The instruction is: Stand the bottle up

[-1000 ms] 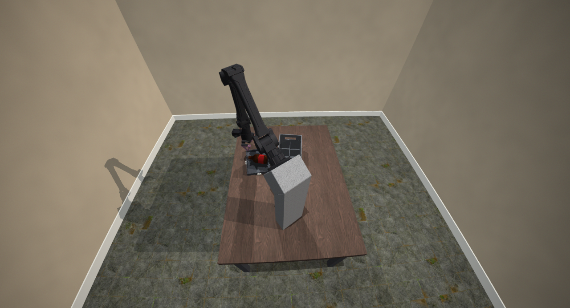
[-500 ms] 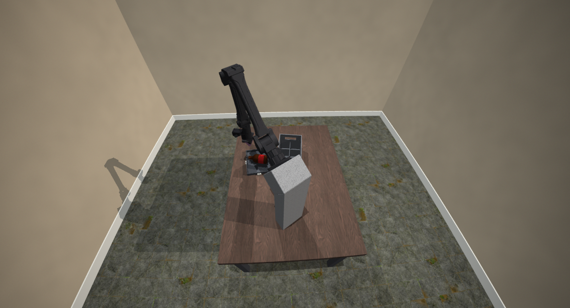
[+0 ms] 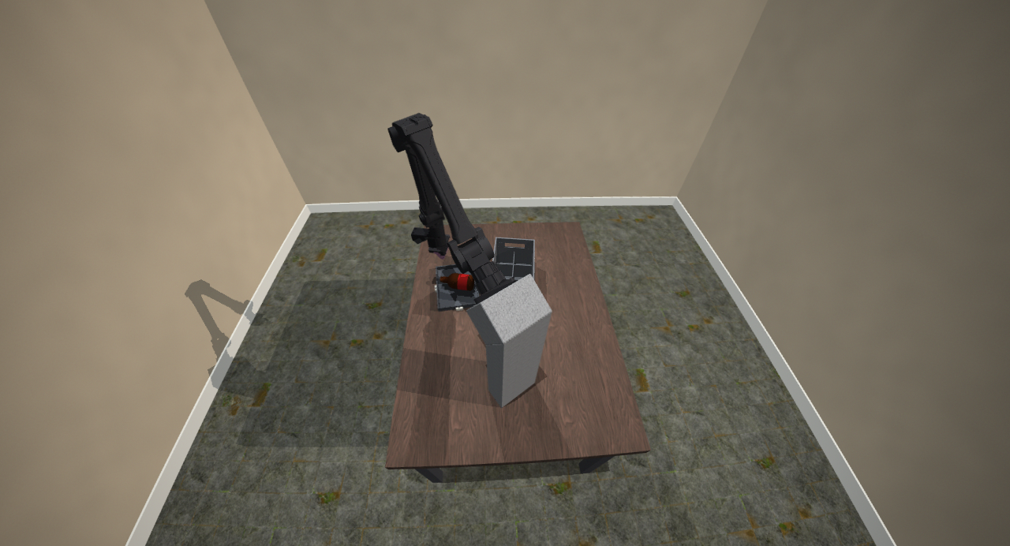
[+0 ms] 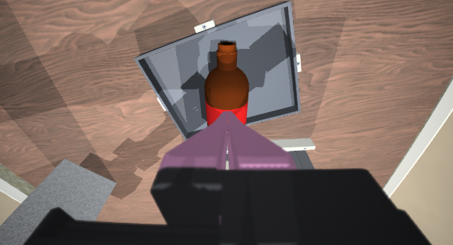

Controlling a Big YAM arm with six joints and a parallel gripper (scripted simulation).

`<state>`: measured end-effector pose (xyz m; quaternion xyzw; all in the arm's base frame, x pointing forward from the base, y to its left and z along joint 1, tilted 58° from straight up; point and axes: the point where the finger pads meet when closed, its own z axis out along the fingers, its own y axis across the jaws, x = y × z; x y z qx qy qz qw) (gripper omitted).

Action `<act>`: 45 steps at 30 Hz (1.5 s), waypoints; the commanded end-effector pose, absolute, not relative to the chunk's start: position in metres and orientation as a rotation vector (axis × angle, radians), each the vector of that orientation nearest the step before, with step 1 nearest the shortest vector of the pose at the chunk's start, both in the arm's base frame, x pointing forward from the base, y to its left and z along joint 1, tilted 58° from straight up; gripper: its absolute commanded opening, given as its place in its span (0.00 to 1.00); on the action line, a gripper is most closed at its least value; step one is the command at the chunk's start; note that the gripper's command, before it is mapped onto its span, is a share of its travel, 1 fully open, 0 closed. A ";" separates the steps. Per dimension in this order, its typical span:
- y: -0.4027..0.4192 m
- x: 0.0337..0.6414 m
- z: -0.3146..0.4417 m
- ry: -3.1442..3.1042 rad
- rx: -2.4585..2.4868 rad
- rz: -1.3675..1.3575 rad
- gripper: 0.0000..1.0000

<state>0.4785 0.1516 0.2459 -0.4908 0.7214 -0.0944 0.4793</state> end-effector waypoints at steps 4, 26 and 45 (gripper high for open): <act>0.156 0.480 0.247 1.761 -1.189 -0.221 0.00; 0.156 0.480 0.247 1.760 -1.189 -0.221 0.61; 0.156 0.480 0.247 1.760 -1.189 -0.221 0.61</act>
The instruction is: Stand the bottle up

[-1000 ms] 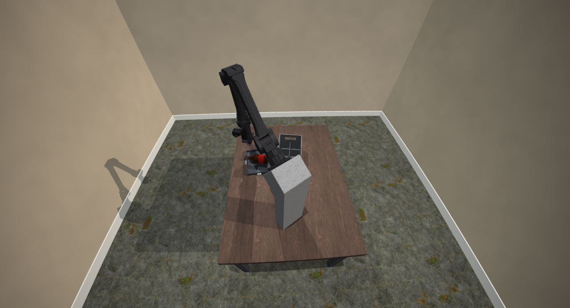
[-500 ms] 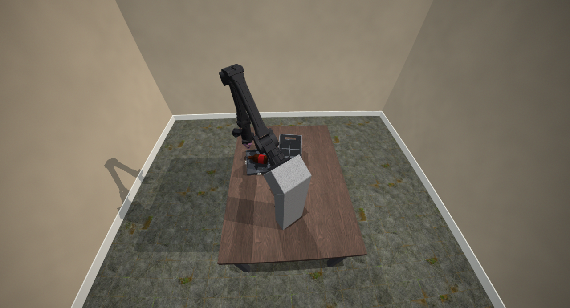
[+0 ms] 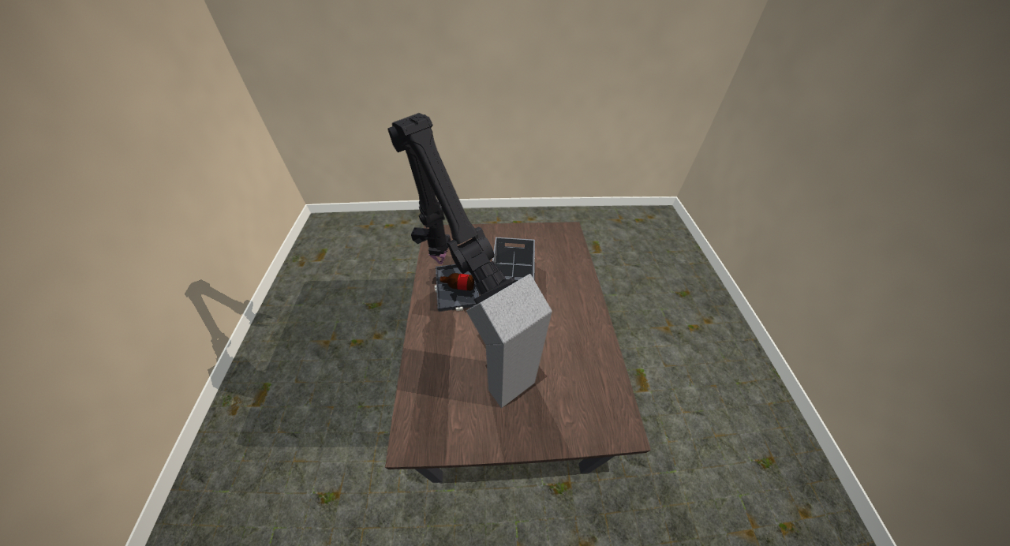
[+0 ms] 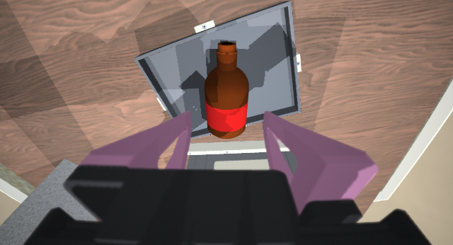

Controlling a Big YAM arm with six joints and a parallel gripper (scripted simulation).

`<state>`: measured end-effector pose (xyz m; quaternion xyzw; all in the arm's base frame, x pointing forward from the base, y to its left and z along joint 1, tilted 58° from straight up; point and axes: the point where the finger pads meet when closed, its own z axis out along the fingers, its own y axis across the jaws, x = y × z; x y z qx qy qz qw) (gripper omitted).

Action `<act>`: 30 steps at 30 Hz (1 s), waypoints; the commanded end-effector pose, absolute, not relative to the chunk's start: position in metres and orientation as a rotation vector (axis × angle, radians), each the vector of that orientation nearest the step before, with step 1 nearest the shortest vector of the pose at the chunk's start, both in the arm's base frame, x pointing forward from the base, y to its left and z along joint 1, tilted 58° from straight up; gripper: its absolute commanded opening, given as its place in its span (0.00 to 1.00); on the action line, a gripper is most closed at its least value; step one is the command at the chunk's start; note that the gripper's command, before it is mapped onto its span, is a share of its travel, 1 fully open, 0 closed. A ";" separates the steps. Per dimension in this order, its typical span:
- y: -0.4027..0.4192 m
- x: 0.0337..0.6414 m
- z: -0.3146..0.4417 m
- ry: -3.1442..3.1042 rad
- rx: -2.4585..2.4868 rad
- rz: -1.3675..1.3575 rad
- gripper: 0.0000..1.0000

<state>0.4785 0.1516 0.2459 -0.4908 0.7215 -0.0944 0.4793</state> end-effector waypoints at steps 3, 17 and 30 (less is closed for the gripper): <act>0.156 0.480 0.247 1.760 -1.189 -0.221 0.61; 0.161 0.488 0.249 1.748 -1.186 -0.222 0.61; 0.168 0.505 0.236 1.751 -1.186 -0.223 0.61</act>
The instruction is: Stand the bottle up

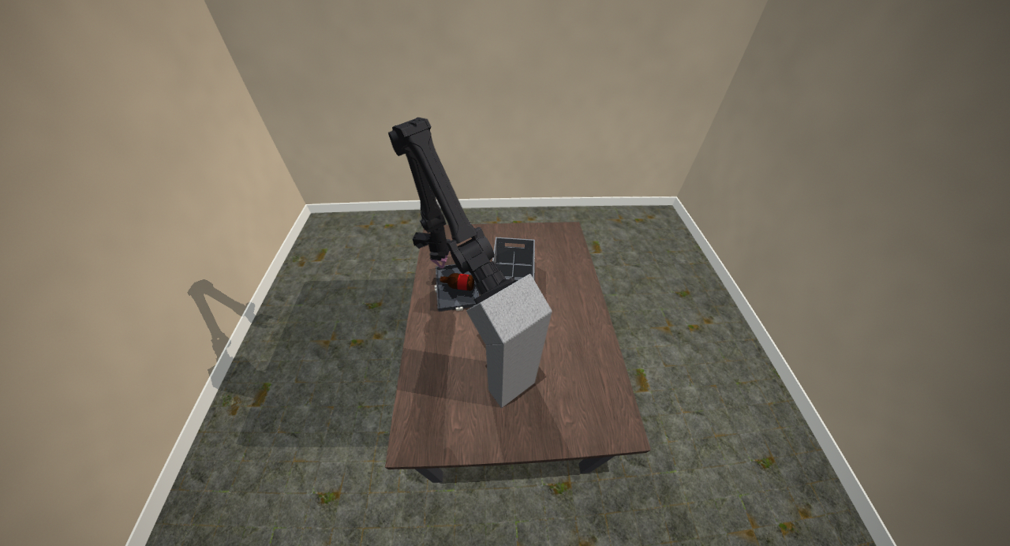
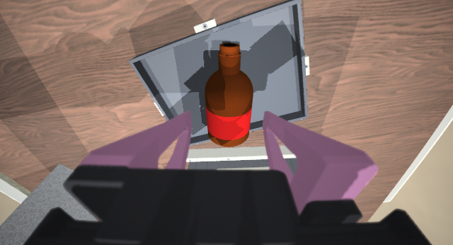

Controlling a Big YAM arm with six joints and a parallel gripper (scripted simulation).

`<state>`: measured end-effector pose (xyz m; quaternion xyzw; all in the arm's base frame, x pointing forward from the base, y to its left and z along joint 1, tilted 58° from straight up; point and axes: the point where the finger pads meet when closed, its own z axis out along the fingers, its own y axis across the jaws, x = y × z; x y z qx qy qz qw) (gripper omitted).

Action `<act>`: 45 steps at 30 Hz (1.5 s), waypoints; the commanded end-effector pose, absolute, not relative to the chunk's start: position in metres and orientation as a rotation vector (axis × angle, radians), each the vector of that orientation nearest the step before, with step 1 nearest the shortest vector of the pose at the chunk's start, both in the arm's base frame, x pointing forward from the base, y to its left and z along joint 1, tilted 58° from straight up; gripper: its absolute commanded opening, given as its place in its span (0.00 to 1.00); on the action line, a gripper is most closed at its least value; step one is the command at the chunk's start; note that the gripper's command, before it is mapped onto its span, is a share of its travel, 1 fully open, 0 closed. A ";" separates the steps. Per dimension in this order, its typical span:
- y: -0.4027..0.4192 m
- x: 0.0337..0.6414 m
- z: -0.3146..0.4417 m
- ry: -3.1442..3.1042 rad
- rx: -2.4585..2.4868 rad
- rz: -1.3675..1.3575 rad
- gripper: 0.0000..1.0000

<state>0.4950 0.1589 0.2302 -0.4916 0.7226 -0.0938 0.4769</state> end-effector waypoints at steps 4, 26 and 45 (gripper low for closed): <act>0.173 0.515 0.228 1.751 -1.188 -0.221 0.61; 0.194 0.564 0.190 1.757 -1.190 -0.220 0.61; 0.196 0.572 0.186 1.757 -1.187 -0.222 0.61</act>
